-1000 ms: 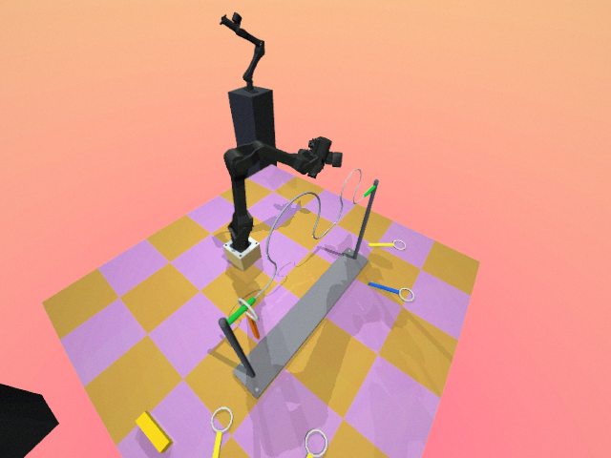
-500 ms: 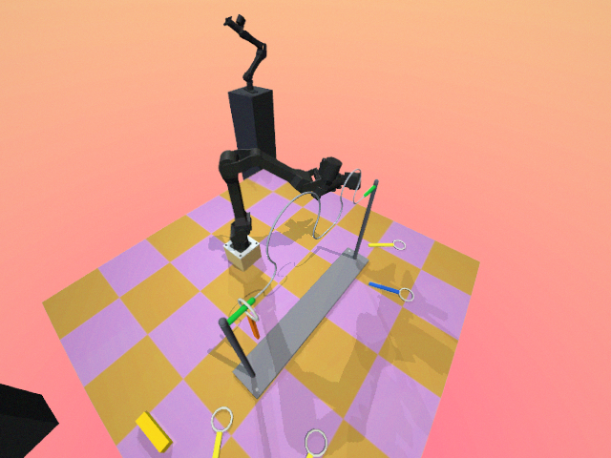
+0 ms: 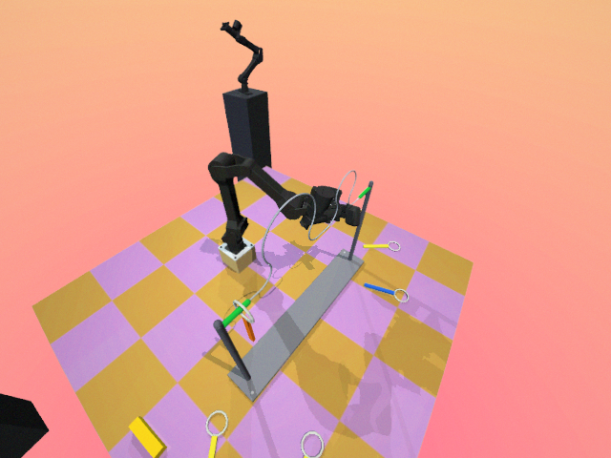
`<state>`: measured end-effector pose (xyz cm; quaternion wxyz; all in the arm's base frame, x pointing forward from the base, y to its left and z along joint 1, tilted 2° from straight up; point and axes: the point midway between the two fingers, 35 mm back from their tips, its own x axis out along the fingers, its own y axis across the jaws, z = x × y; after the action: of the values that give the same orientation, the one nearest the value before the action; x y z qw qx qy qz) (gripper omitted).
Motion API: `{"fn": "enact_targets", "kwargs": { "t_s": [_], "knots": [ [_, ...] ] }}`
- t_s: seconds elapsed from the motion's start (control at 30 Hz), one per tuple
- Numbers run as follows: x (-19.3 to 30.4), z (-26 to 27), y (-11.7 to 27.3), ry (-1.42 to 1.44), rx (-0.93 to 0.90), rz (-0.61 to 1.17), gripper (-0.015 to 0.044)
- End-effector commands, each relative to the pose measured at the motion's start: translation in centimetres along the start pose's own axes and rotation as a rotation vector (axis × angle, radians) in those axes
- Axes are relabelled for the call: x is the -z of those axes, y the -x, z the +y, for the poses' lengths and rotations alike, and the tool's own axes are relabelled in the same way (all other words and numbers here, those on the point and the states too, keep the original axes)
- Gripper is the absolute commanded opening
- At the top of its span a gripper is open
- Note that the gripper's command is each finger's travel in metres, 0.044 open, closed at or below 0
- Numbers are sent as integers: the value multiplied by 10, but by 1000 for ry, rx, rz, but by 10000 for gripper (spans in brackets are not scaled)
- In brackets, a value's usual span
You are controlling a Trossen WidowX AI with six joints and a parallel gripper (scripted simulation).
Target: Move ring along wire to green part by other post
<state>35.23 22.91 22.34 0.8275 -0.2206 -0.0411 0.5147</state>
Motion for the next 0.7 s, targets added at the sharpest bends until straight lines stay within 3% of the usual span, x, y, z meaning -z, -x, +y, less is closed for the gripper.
{"fn": "enact_targets", "kwargs": {
  "t_s": [0.0, 0.67],
  "knots": [
    [24, -22, 18, -36, 63, 17, 160],
    [144, -113, 180, -189, 490, 93, 160]
  ]
}}
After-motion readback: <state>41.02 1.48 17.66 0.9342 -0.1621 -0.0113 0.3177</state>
